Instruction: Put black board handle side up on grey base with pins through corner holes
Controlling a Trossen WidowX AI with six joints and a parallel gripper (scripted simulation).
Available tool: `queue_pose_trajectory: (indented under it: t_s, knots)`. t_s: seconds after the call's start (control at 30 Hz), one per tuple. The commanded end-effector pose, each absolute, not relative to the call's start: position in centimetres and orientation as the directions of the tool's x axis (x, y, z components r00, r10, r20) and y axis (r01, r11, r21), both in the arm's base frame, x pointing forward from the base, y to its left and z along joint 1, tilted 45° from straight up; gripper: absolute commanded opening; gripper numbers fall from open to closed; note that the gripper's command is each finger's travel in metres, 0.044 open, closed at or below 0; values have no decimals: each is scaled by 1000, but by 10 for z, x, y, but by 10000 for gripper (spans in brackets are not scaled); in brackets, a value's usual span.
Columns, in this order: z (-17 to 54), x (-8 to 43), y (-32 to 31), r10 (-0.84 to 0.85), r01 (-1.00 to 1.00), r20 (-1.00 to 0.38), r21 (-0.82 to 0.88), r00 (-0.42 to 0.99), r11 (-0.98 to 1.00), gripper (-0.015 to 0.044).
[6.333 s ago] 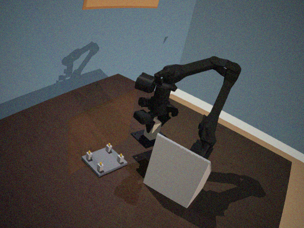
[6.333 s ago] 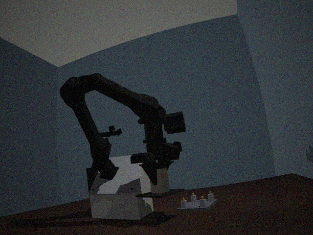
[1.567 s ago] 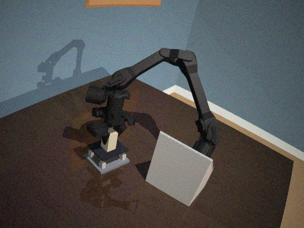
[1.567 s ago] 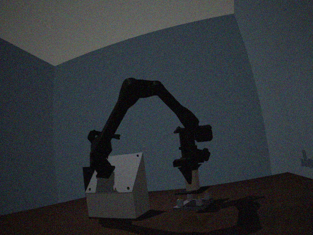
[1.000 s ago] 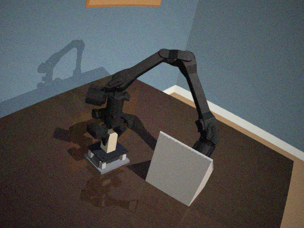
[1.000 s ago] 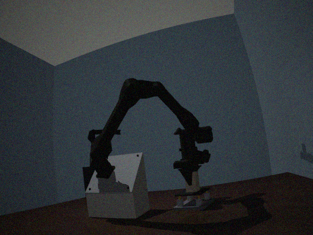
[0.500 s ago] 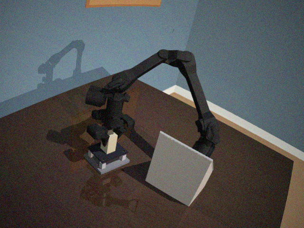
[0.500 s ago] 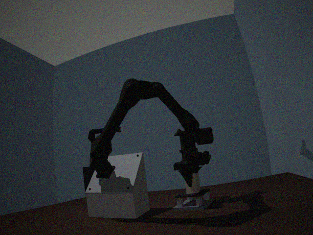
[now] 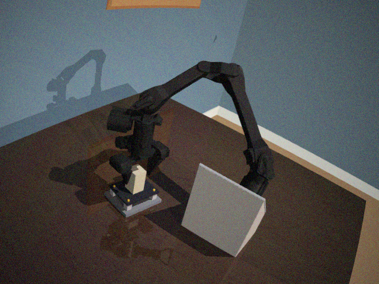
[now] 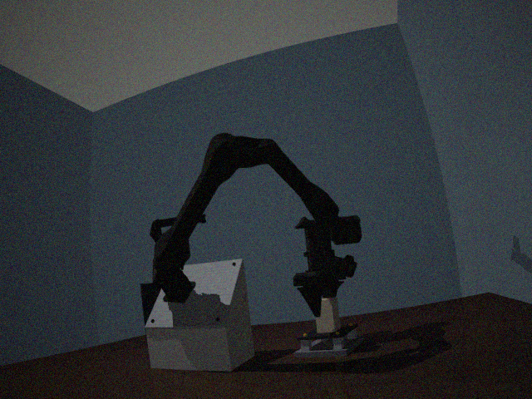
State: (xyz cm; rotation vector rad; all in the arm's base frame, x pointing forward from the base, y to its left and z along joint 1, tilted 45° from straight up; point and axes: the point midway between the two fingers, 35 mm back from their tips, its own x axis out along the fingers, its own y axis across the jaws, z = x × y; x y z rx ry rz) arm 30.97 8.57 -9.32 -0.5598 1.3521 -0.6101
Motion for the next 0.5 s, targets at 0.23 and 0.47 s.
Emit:
queue_pose_trajectory:
  t_s: [0.23,0.47]
  knots:
    - [-62,307,119,-679,83,-723,-675,127,733,440]
    - [-38,298,141,-686,74,-717,-683,124,727,440]
